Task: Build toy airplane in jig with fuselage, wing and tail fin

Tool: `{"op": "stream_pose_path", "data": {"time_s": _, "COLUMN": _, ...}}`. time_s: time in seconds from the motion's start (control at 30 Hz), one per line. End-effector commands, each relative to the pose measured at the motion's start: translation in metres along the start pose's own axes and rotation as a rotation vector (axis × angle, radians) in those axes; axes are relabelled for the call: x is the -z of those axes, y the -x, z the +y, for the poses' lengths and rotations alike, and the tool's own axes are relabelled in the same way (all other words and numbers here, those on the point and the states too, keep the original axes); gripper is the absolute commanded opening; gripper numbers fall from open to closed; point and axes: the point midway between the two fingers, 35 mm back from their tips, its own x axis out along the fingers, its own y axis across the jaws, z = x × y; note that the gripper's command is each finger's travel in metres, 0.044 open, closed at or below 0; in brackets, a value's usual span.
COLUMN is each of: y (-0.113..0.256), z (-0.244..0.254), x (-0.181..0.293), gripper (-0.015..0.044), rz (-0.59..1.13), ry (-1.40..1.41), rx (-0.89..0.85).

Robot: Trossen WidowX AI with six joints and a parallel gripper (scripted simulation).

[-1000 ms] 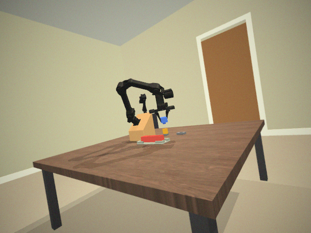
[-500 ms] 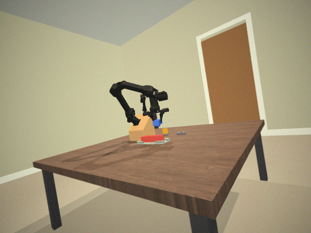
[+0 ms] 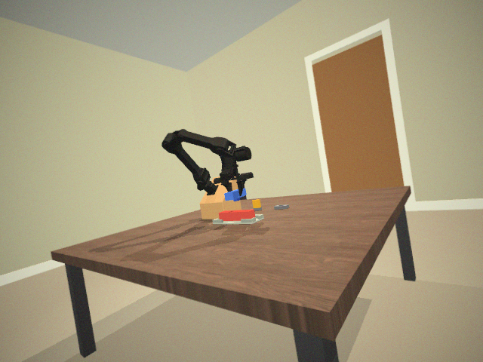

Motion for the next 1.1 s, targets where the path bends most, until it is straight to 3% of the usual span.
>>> {"op": "stream_pose_path", "data": {"time_s": 0.0, "y": -0.003, "z": -0.009, "x": -0.005, "gripper": 0.0000, "rz": -0.007, "ry": -0.064, "rx": 0.001}}
{"op": "stream_pose_path", "data": {"time_s": 0.3, "y": -0.010, "z": -0.029, "x": -0.013, "gripper": 0.0000, "rz": -0.017, "ry": -0.191, "rx": 0.006}}
{"op": "stream_pose_path", "data": {"time_s": 0.57, "y": -0.010, "z": -0.029, "x": -0.013, "gripper": 0.0196, "rz": -0.017, "ry": -0.191, "rx": 0.006}}
{"op": "stream_pose_path", "data": {"time_s": 1.07, "y": -0.017, "z": -0.029, "x": -0.013, "gripper": 0.0196, "rz": -0.016, "ry": -0.191, "rx": 0.005}}
